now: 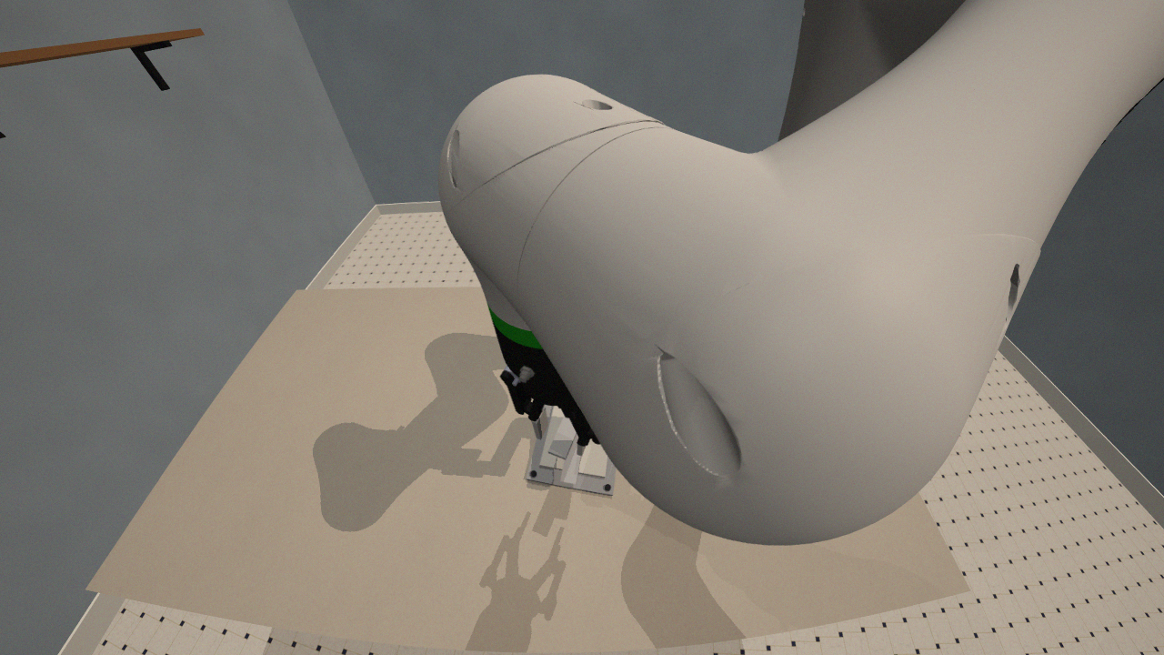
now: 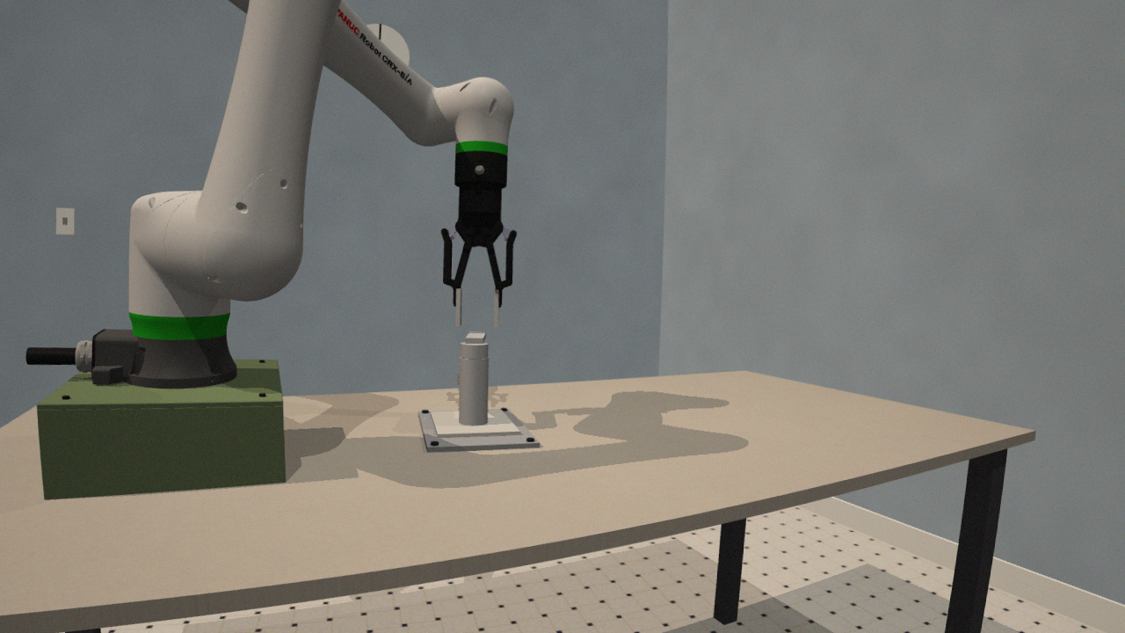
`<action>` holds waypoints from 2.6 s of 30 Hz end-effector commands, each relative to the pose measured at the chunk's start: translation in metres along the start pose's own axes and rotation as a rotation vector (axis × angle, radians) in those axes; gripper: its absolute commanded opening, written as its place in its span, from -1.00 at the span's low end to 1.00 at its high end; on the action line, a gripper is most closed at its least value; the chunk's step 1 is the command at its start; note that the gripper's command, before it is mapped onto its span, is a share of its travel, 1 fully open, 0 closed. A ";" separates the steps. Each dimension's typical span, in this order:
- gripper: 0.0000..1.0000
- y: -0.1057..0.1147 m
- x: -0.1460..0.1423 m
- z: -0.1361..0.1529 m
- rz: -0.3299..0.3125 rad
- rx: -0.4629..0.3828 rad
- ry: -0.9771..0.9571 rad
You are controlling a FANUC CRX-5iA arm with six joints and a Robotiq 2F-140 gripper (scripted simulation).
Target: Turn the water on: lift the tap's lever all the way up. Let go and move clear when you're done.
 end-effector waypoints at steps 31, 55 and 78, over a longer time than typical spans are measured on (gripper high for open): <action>-0.21 0.000 0.000 0.000 0.000 0.000 0.000; -0.21 -0.003 0.000 0.000 0.000 0.000 0.000; -0.21 -0.025 0.000 0.000 0.000 0.000 0.000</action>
Point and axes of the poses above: the point where the finger pads meet when closed, its own y axis back along the fingers, its own x axis across the jaws, z = x × y, the point moved 5 cm from there along y, back along the fingers, and after that the axes turned 13 degrees about -y, right-handed, at the moved point
